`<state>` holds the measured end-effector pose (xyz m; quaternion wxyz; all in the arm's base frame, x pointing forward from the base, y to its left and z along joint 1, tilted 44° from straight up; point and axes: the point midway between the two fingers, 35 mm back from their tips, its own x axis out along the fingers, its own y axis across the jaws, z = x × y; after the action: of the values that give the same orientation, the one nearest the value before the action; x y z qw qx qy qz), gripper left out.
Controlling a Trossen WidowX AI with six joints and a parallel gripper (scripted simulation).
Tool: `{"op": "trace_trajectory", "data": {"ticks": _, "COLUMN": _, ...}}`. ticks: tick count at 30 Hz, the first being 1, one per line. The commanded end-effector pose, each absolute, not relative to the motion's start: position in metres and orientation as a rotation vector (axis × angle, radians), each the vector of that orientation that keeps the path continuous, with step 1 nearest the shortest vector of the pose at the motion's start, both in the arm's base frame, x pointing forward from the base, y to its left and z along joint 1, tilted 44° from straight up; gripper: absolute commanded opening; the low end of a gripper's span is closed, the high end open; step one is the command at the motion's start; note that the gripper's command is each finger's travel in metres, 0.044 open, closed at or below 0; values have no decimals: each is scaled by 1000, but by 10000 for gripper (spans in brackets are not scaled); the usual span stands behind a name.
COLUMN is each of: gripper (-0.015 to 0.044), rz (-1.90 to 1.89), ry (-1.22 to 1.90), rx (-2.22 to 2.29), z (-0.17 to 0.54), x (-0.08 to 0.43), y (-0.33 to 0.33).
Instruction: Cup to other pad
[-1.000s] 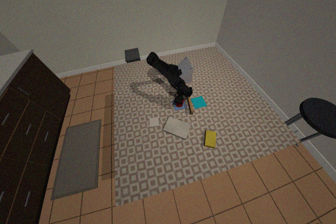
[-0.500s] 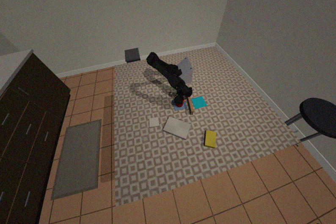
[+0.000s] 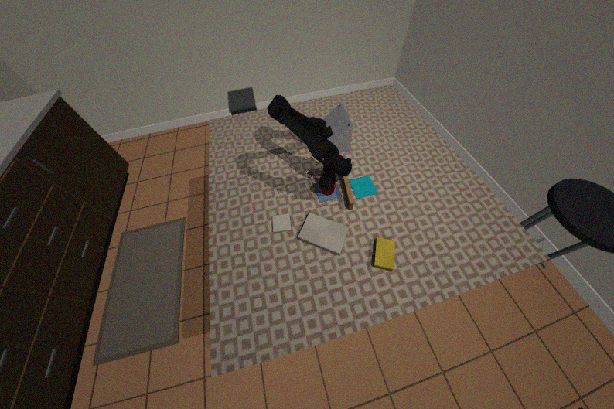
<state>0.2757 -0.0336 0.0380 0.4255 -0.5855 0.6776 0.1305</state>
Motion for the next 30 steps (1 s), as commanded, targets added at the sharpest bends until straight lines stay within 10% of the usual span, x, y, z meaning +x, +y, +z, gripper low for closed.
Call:
{"op": "trace_trajectory", "data": {"ticks": 1, "gripper": 0, "rz": 323, "ry": 1687, "rx": -1457, "z": 46, "x": 278, "y": -25}}
{"op": "trace_trajectory", "data": {"ticks": 30, "gripper": 0, "rz": 327, "ry": 1695, "rx": -1465, "z": 95, "x": 272, "y": 23}}
